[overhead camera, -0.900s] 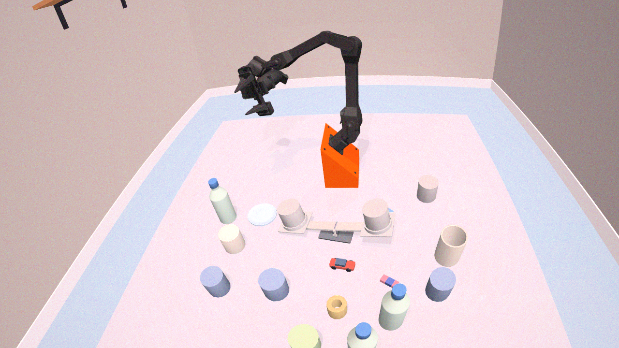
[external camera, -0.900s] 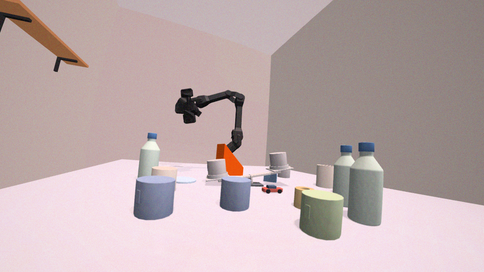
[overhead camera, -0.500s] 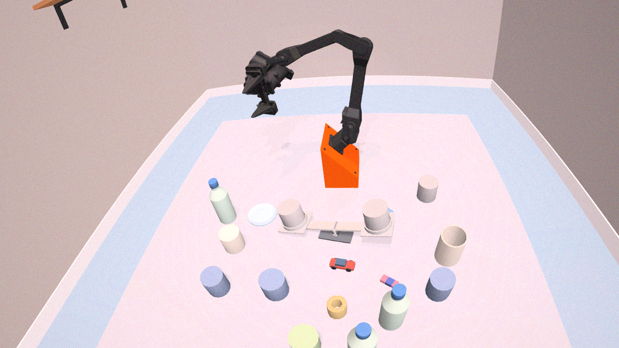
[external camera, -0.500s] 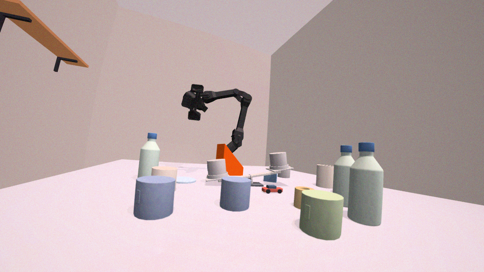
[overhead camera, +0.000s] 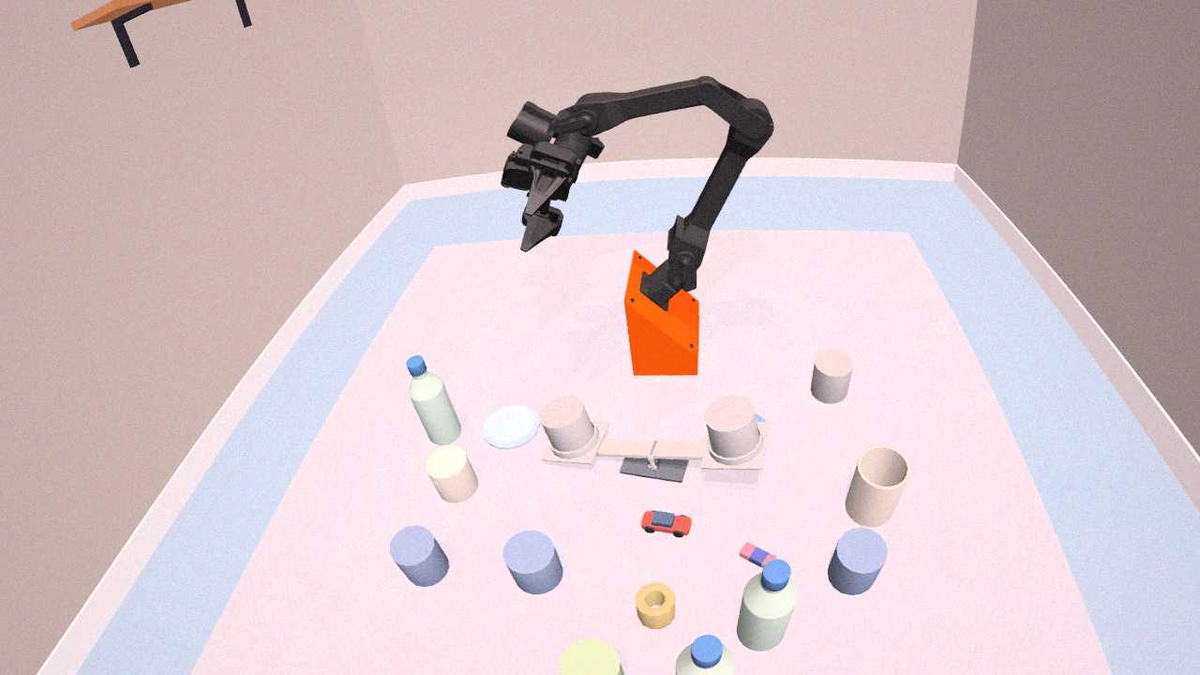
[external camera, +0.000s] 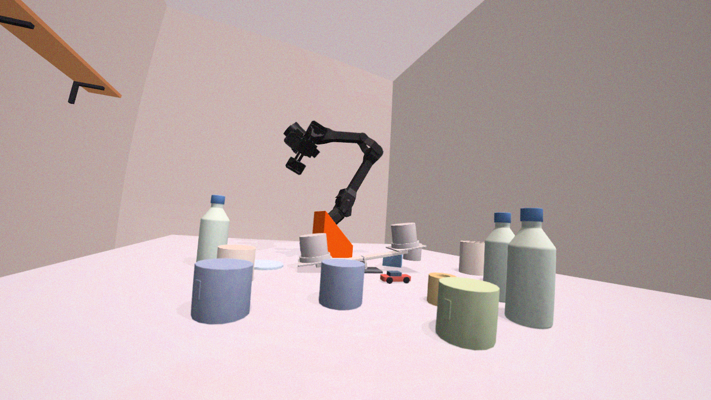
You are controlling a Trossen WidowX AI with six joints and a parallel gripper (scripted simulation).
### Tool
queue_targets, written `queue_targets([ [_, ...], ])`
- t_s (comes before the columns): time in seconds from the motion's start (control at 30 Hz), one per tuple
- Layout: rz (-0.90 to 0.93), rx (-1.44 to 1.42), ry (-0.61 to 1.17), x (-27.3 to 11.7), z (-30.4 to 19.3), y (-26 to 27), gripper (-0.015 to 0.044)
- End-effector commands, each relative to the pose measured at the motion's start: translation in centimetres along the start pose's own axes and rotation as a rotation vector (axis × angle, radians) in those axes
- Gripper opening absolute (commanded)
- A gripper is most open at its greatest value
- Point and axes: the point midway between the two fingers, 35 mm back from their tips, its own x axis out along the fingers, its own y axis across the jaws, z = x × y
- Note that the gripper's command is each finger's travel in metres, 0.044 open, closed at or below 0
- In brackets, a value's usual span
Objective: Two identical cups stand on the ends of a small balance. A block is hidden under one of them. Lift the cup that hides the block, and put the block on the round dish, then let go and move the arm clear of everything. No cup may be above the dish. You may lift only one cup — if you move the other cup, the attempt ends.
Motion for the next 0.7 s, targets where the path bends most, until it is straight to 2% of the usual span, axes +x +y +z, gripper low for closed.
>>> queue_targets([
  [0.0,-0.035,-0.106,0.030,0.6,-2.1,0.6,0.0440],
  [0.67,-0.158,-0.729,0.258,2.6,-13.9,1.6,0.0440],
])
